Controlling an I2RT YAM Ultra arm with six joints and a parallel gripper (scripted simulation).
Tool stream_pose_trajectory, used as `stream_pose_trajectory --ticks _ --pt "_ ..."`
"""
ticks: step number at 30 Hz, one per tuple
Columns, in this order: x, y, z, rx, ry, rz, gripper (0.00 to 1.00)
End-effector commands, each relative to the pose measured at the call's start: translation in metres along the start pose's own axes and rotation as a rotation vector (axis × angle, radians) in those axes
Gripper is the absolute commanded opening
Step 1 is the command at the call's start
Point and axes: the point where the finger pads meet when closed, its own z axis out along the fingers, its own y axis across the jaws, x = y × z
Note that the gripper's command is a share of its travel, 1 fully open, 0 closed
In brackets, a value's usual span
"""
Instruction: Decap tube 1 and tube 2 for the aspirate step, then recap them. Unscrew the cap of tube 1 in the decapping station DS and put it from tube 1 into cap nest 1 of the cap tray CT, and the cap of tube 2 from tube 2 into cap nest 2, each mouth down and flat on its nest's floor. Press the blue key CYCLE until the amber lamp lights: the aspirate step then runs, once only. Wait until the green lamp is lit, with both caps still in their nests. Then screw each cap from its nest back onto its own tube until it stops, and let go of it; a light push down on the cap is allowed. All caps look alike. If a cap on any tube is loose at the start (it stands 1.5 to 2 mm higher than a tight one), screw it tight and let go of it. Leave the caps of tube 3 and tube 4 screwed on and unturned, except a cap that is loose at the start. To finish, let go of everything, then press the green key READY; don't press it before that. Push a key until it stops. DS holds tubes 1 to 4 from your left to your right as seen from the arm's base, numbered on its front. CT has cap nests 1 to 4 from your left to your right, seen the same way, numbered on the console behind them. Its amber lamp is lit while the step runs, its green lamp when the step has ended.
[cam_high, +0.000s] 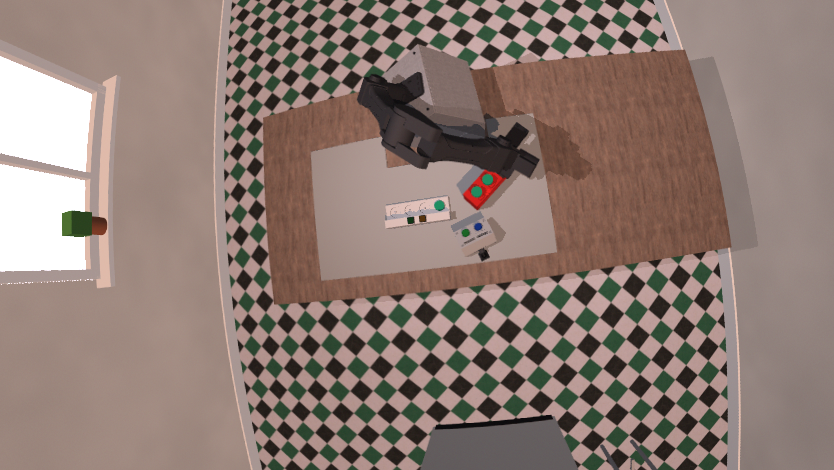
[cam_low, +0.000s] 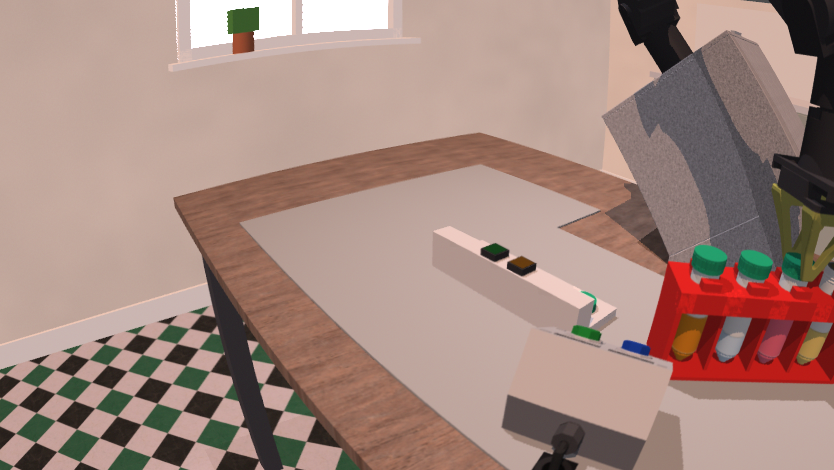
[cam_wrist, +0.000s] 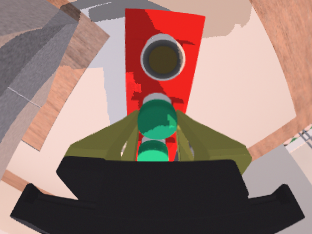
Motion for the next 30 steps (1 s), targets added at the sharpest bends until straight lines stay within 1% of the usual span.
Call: stream_pose_trajectory --ticks 1,6,7,19,24,25,26,28,30 --pt "-0.0002 -0.0032 -0.0044 0.011 -0.002 -0.134 0.0" --pt "-0.0001 -0.0032 -0.0043 0.011 -0.002 -0.134 0.0" --pt "-0.0001 -0.0032 -0.0043 0.011 -0.002 -0.134 0.49" --pt "-0.0001 -0.0032 -0.0043 0.011 -0.002 -0.134 0.49" --pt "0.0 -0.0034 -0.0068 0.01 -0.004 0.269 0.49" --pt "-0.0001 -0.0034 -0.0068 0.01 -0.004 0.283 0.49" --pt "0.0 -0.0035 -0.0073 0.01 -0.004 0.366 0.49" --pt "0.0 -0.0035 -0.0073 0.01 -0.004 0.366 0.49" --pt "0.0 -0.0036 -0.0083 0.01 -0.005 0.533 0.49"
